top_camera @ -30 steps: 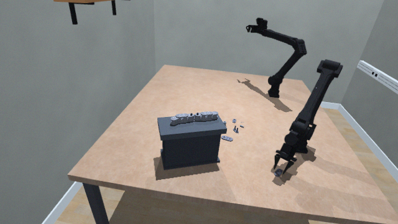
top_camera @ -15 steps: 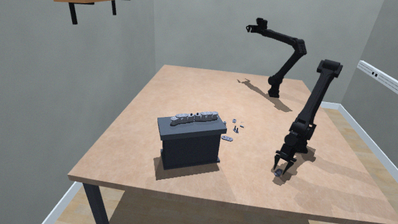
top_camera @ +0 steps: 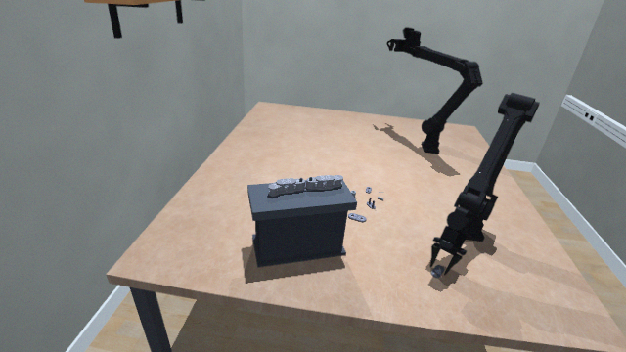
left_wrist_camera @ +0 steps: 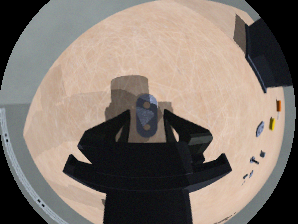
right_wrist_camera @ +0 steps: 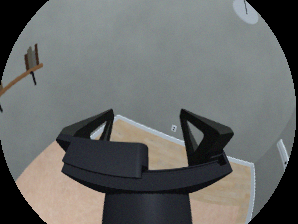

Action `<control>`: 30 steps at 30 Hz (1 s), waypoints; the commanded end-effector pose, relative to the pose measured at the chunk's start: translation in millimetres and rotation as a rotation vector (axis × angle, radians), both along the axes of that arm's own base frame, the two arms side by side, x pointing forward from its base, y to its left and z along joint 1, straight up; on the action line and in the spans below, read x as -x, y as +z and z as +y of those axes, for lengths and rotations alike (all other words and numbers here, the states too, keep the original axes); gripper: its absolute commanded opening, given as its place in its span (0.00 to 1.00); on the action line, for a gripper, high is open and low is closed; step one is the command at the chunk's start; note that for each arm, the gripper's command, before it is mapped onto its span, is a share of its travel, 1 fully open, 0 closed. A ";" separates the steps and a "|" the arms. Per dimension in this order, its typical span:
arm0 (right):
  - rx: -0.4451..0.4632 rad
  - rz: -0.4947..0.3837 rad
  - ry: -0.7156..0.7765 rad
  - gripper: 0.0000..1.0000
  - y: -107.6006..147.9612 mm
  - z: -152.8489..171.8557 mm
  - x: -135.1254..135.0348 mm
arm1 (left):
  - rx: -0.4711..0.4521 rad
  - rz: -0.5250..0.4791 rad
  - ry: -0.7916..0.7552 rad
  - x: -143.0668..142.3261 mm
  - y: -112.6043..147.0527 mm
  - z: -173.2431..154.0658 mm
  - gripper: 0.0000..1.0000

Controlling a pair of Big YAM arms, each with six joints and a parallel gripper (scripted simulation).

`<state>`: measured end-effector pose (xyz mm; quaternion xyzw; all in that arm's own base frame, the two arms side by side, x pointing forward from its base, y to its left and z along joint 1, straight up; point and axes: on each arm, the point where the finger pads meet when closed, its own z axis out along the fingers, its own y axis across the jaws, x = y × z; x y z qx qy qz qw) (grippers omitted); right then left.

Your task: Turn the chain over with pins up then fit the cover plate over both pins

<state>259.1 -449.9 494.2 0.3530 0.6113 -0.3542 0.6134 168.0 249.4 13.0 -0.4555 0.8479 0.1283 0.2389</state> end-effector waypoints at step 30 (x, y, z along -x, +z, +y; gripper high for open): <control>0.056 -0.032 0.005 1.00 44.1 0.5 -4.6 | -0.007 -0.004 0.003 -1.0 -2.2 4.9 0.21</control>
